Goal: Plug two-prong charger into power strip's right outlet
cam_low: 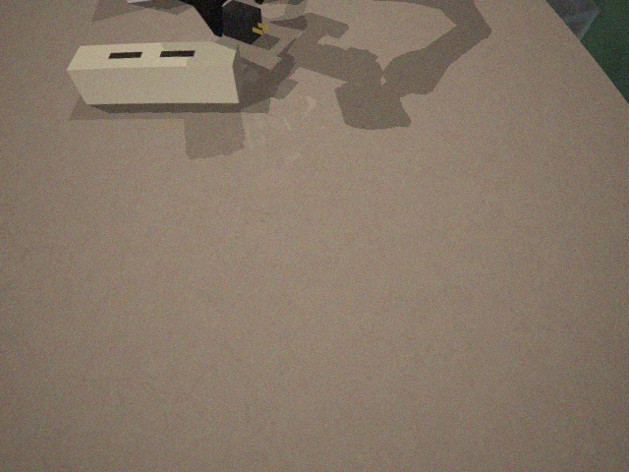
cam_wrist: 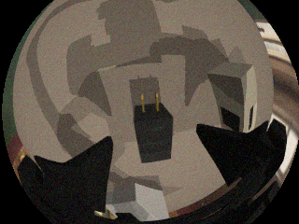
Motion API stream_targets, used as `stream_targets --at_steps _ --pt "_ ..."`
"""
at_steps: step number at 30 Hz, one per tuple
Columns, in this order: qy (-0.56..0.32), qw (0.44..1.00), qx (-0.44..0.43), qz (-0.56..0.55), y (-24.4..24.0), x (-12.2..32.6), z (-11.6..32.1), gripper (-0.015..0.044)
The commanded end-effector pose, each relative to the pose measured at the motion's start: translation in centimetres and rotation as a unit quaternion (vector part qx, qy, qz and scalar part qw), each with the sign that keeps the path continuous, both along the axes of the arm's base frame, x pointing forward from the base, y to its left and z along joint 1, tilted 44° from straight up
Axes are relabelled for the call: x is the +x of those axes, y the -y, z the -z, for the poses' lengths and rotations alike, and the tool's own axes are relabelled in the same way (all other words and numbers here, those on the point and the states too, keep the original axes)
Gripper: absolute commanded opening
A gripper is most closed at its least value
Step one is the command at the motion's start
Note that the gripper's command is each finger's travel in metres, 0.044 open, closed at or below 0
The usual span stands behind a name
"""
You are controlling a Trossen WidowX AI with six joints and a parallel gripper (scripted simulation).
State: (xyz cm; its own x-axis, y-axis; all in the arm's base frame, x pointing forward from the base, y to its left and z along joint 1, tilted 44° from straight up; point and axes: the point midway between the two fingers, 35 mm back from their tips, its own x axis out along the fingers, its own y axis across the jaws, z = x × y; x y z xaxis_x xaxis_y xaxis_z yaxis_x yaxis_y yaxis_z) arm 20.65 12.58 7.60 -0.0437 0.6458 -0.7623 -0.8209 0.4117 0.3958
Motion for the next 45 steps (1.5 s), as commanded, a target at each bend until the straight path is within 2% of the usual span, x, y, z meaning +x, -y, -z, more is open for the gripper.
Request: stream_targets --at_steps 1,14,26,33,36,45 --pt "-0.006 1.0 0.001 0.001 -0.6 -0.3 0.7 0.044" --pt "-0.006 1.0 0.002 0.001 -1.4 -0.4 1.6 0.044" --pt "-0.001 1.0 0.002 0.0 -1.3 -0.2 1.3 0.0125" --pt "-0.001 1.0 0.002 0.0 -1.3 -0.2 1.3 0.0078" --pt "-0.002 1.0 0.002 0.0 -1.0 -0.1 1.1 0.0" --pt "-0.004 1.0 -0.001 0.0 1.2 -0.1 -0.7 0.0"
